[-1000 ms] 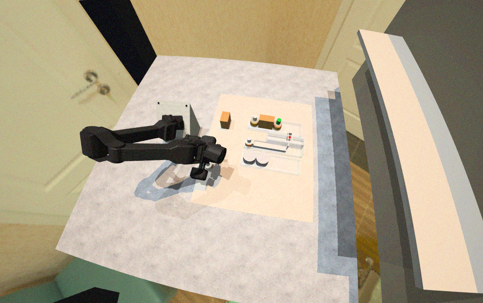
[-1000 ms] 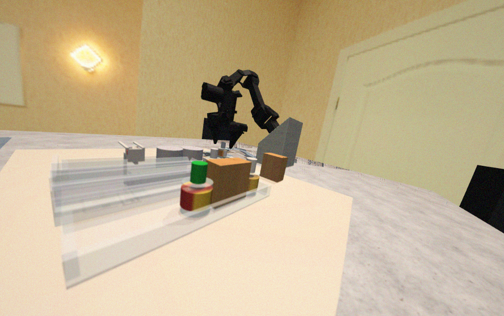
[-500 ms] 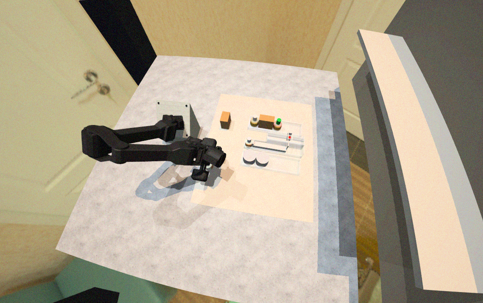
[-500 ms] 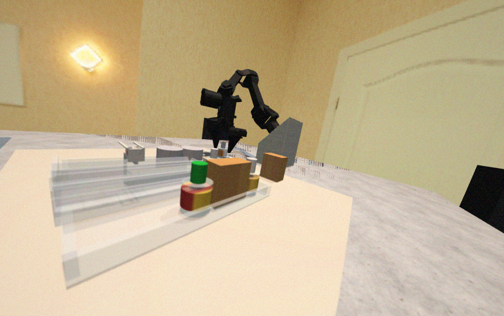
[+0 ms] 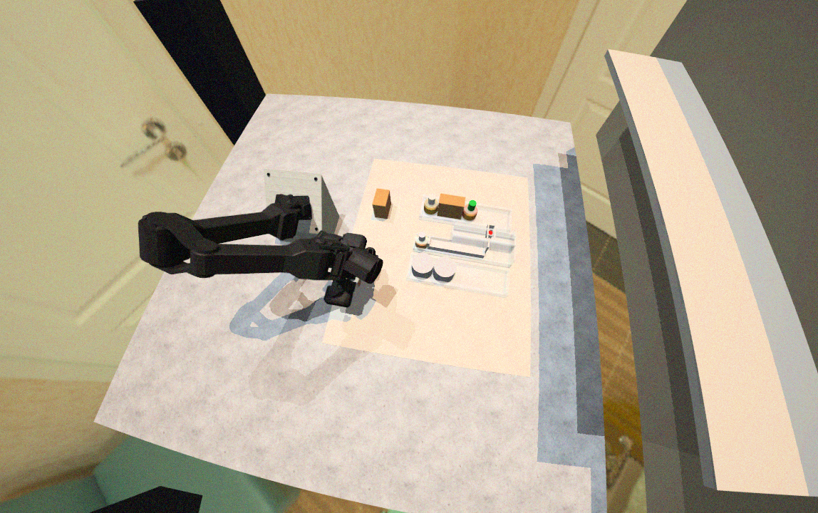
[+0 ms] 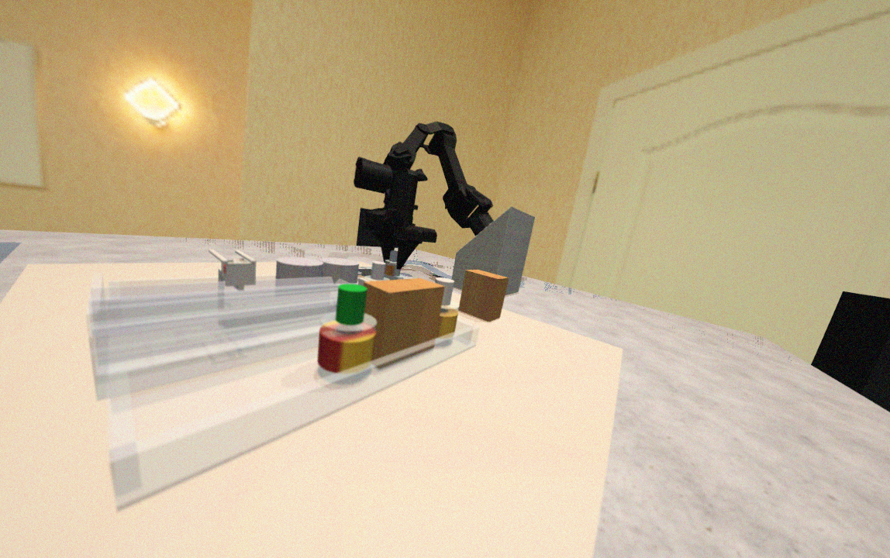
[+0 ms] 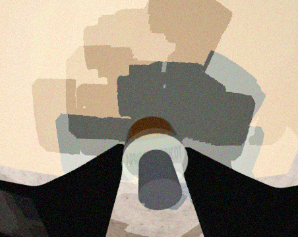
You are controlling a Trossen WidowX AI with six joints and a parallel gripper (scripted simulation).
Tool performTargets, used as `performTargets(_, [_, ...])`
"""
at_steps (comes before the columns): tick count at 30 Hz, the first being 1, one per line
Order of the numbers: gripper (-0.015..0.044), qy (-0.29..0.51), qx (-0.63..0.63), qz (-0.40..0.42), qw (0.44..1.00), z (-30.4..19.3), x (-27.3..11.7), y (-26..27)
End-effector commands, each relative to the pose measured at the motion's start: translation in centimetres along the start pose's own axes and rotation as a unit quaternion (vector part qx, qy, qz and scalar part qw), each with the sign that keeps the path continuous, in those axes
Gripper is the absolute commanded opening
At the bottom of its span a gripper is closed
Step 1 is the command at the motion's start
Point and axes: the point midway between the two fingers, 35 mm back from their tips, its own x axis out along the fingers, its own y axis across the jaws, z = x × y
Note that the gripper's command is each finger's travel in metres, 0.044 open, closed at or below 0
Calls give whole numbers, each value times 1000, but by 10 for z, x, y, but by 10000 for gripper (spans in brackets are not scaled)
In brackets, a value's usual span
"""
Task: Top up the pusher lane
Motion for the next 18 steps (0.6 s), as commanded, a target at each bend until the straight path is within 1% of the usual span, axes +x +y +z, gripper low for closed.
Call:
performTargets(1, [52,1,-4,3,1000,1,-2,1])
performTargets(3, [0,0,-4,6,1000,2,-8,3])
performTargets(18, [0,2,-4,14,1000,2,-68,5])
